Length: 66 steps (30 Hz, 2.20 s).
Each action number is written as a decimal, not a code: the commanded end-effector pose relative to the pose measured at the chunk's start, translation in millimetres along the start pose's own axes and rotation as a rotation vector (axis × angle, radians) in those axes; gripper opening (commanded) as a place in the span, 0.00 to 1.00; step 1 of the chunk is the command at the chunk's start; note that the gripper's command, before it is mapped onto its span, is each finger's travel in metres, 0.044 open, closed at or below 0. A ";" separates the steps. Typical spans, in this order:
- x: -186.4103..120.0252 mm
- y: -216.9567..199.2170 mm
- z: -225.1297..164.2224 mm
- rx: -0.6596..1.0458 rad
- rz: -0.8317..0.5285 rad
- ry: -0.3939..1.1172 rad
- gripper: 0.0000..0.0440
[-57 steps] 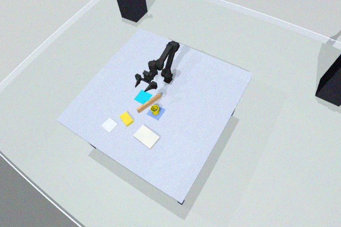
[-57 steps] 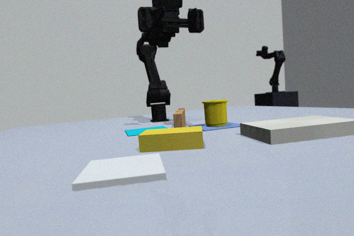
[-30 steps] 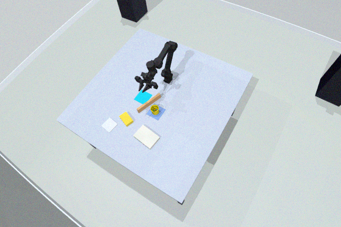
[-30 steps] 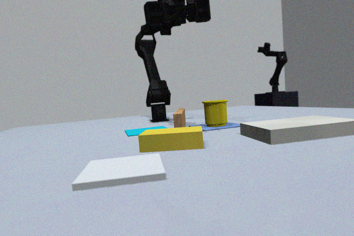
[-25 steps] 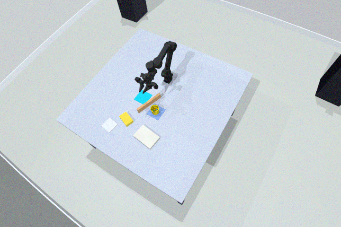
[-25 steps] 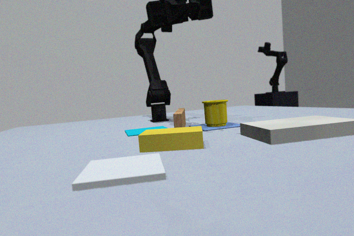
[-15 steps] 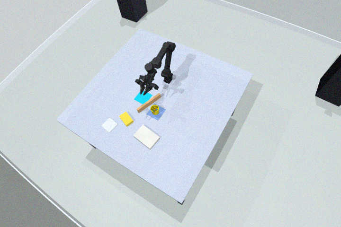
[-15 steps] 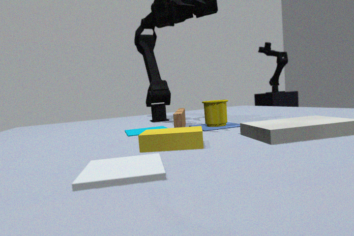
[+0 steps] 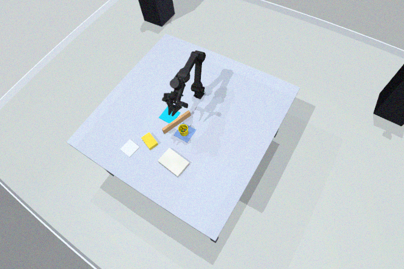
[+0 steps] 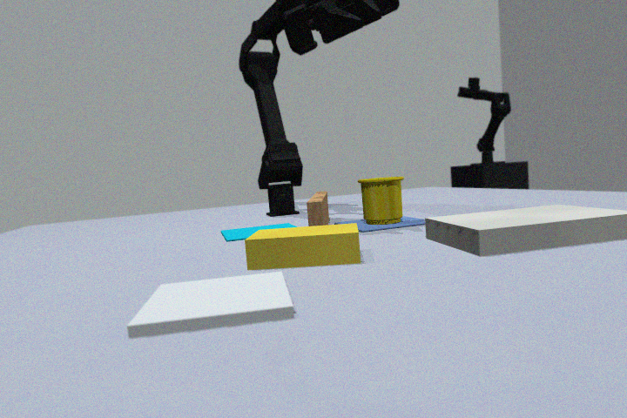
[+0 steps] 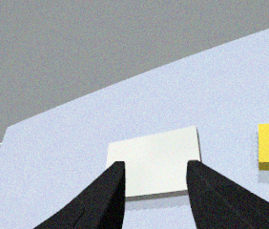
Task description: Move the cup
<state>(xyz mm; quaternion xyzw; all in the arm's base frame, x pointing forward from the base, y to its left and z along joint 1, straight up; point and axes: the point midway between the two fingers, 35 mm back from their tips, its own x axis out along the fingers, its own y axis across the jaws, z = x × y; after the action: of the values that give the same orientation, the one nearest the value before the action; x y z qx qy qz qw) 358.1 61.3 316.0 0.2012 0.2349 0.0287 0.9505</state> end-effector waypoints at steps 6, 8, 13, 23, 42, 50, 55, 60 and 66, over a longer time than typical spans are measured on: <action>9.2 8.4 -9.2 0.108 -0.031 0.116 0.31; 10.6 10.1 -11.2 0.133 -0.041 0.141 0.31; 14.2 13.9 -17.0 0.195 -0.069 0.202 0.32; 20.6 18.8 -31.2 0.310 -0.148 0.321 0.32; 29.6 10.5 -65.1 0.453 -0.372 0.521 0.32; 34.5 -1.2 -84.3 0.469 -0.483 0.603 0.34; 36.7 -9.3 -97.1 0.470 -0.554 0.655 0.35; 37.9 -17.4 -109.9 0.467 -0.624 0.705 0.36; 39.0 -27.5 -125.1 0.463 -0.708 0.759 0.37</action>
<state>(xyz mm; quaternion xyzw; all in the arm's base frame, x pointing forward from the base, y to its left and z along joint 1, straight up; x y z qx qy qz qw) 336.8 89.9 197.0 0.2987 0.6011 -0.2563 0.6955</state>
